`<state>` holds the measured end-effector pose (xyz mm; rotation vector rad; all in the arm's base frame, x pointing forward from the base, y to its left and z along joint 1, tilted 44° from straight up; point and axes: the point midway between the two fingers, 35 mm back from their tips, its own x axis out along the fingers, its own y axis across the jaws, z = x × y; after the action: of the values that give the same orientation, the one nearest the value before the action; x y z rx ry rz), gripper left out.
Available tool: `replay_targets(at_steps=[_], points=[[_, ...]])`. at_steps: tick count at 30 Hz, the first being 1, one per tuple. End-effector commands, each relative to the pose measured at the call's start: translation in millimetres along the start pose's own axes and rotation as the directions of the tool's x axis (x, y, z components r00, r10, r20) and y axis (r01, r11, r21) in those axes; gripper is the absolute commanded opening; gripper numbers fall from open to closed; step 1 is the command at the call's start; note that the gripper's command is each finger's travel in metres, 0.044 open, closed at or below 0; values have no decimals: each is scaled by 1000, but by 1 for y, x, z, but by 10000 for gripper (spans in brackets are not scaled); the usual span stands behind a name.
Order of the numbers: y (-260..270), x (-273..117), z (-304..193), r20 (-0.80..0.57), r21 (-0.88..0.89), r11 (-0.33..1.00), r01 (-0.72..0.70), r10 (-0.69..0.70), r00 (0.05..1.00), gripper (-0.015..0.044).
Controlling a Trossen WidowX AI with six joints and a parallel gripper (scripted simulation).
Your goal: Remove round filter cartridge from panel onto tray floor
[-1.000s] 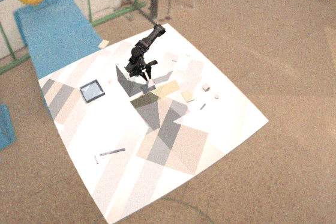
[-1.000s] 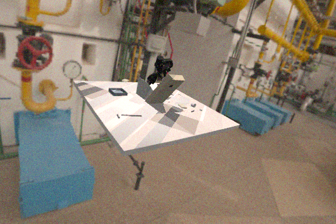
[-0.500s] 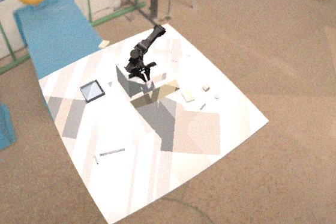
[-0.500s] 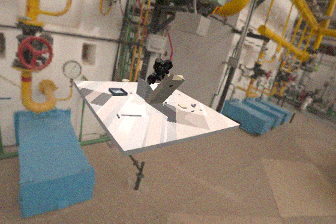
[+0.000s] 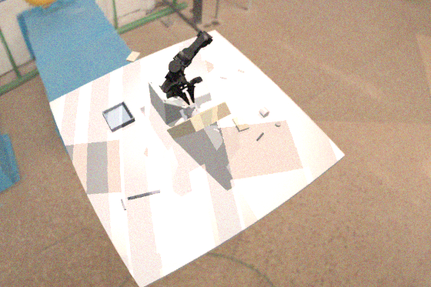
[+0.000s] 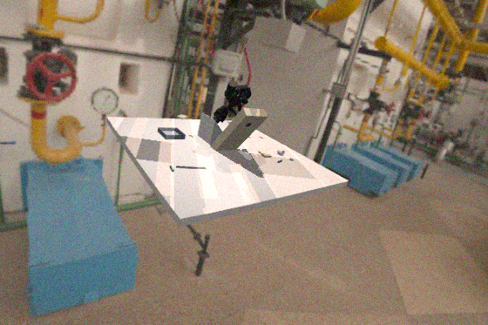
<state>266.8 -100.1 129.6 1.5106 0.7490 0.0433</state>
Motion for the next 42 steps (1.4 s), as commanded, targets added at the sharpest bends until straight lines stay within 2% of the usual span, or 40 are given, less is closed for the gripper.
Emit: replay_targets(at_steps=[1, 5, 17, 19, 22, 25, 29, 31, 42], points=[[26, -4, 22, 2, -4, 1000, -4, 4, 1000, 105], [32, -5, 27, 2, -4, 1000, -4, 4, 1000, 105], [78, -52, 67, 11, -27, 1000, -6, 7, 1000, 420], [73, -48, 63, -3, -74, 997, 13, -13, 1000, 368], [48, -32, 44, -67, -278, 958, 76, -98, 993, 305], [23, -19, 21, -146, -489, 867, 93, -187, 972, 305], [-8, -9, -12, -258, -718, 696, 22, -294, 920, 305], [-13, -7, -18, -278, -750, 662, -2, -312, 908, 305], [-16, -1, -19, -277, -750, 661, -1, -313, 908, 305]])
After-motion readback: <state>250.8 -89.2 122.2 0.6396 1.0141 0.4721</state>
